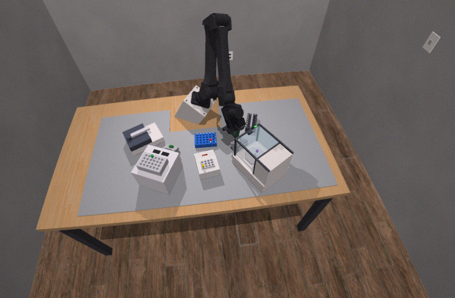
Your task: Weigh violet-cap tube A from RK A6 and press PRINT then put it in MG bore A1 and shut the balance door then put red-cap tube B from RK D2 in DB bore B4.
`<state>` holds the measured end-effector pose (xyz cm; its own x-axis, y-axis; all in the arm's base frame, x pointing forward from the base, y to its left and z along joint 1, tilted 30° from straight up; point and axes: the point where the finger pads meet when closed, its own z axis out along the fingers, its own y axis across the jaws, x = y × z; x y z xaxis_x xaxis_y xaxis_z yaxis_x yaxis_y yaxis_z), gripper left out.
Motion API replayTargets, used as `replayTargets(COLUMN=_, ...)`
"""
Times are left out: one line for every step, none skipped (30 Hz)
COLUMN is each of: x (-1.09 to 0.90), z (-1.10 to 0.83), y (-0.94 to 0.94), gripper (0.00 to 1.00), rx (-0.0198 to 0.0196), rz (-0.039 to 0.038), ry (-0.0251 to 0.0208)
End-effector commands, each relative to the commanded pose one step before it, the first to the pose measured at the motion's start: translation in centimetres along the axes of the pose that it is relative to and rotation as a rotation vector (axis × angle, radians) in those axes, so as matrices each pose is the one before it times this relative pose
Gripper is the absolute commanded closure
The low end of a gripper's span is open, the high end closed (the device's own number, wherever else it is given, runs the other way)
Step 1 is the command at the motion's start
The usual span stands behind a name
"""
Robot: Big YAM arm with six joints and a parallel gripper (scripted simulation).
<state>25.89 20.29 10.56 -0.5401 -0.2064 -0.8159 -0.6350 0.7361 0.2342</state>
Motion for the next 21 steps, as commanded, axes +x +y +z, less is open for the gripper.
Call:
replayTargets(x=-2.735, z=0.632, y=0.493, gripper=1.00, rx=-0.01023, rz=-0.01667, ry=-0.04659)
replayTargets(x=-0.072, z=-0.219, y=-0.167, gripper=1.00, rx=0.00358, rz=-0.00278, ry=-0.00161)
replayTargets(x=-0.086, z=-0.233, y=-0.285, gripper=1.00, rx=0.00599, rz=-0.00067, ry=-0.00237)
replayTargets(x=0.080, z=-0.611, y=-0.136, gripper=1.00, rx=0.00585, rz=0.00049, ry=0.00420)
replayTargets(x=0.269, z=-0.173, y=-0.005, gripper=1.00, rx=-0.00046, rz=0.00110, ry=0.00430)
replayTargets(x=0.231, z=-0.180, y=-0.018, gripper=1.00, rx=0.00044, rz=0.00106, ry=0.00371)
replayTargets(x=0.221, z=-0.172, y=-0.014, gripper=1.00, rx=0.00023, rz=0.00102, ry=0.00352)
replayTargets(x=0.000, z=0.000, y=0.000, gripper=1.00, rx=0.00000, rz=0.00000, ry=0.00000)
replayTargets(x=0.000, z=0.000, y=0.000, gripper=1.00, rx=0.00000, rz=0.00000, ry=0.00000)
replayTargets(x=0.188, z=-0.151, y=0.064, gripper=1.00, rx=-0.00176, rz=-0.00039, ry=0.00330)
replayTargets(x=0.170, z=-0.187, y=-0.076, gripper=1.00, rx=0.00151, rz=0.00205, ry=0.00243)
replayTargets(x=0.174, z=-0.166, y=-0.012, gripper=1.00, rx=0.00020, rz=0.00082, ry=0.00276)
replayTargets(x=0.152, z=-0.165, y=-0.010, gripper=1.00, rx=0.00017, rz=0.00073, ry=0.00242)
replayTargets(x=0.130, z=-0.164, y=-0.009, gripper=1.00, rx=0.00014, rz=0.00062, ry=0.00207)
replayTargets(x=0.108, z=-0.164, y=-0.007, gripper=1.00, rx=0.00011, rz=0.00052, ry=0.00172)
replayTargets(x=0.083, z=-0.164, y=-0.005, gripper=1.00, rx=0.00008, rz=0.00040, ry=0.00134)
replayTargets(x=0.060, z=-0.165, y=-0.003, gripper=1.00, rx=0.00005, rz=0.00028, ry=0.00097)
replayTargets(x=0.036, z=-0.166, y=-0.001, gripper=1.00, rx=0.00003, rz=0.00016, ry=0.00061)
replayTargets(x=0.013, z=-0.168, y=0.001, gripper=1.00, rx=0.00001, rz=0.00004, ry=0.00024)
replayTargets(x=-0.011, z=-0.170, y=0.003, gripper=1.00, rx=-0.00001, rz=-0.00008, ry=-0.00012)
replayTargets(x=-0.034, z=-0.172, y=0.005, gripper=1.00, rx=-0.00003, rz=-0.00021, ry=-0.00049)
